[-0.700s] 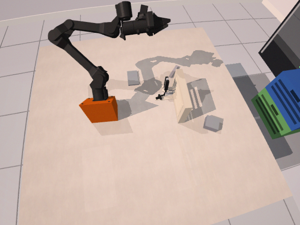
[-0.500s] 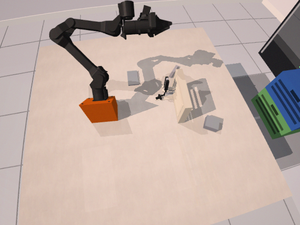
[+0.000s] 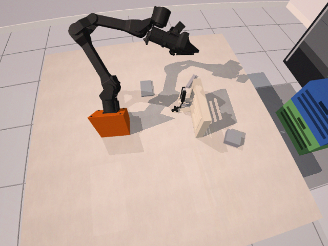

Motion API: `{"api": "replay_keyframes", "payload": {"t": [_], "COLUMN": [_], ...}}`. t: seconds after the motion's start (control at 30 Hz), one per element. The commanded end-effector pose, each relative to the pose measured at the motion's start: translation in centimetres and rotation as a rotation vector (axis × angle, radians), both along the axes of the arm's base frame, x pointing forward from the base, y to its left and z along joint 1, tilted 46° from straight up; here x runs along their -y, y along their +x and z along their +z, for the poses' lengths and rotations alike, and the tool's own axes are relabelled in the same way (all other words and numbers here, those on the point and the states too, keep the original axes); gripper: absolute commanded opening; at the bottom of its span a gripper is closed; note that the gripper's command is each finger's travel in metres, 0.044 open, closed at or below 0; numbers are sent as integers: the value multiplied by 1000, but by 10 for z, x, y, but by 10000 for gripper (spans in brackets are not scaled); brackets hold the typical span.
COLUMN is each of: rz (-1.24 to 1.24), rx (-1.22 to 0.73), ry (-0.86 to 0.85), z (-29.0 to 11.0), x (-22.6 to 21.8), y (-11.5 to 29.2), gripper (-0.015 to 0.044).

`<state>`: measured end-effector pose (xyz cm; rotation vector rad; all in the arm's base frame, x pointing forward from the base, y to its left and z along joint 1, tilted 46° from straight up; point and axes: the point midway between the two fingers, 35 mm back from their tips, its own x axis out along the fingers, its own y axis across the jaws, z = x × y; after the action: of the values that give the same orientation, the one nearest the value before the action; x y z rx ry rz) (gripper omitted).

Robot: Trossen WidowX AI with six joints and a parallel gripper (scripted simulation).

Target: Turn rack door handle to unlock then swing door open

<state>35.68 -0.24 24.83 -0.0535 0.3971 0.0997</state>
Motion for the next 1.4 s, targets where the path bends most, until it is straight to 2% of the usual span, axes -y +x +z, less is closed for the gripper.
{"api": "replay_keyframes", "payload": {"t": [0.0, 0.67, 1.37], "rz": [29, 216, 368], "rx": [-93, -590, -1017], "ry": [3, 137, 459], "z": [-16, -90, -127], "x": [0, -6, -14], "y": [5, 7, -9], "gripper": [287, 287, 287]}}
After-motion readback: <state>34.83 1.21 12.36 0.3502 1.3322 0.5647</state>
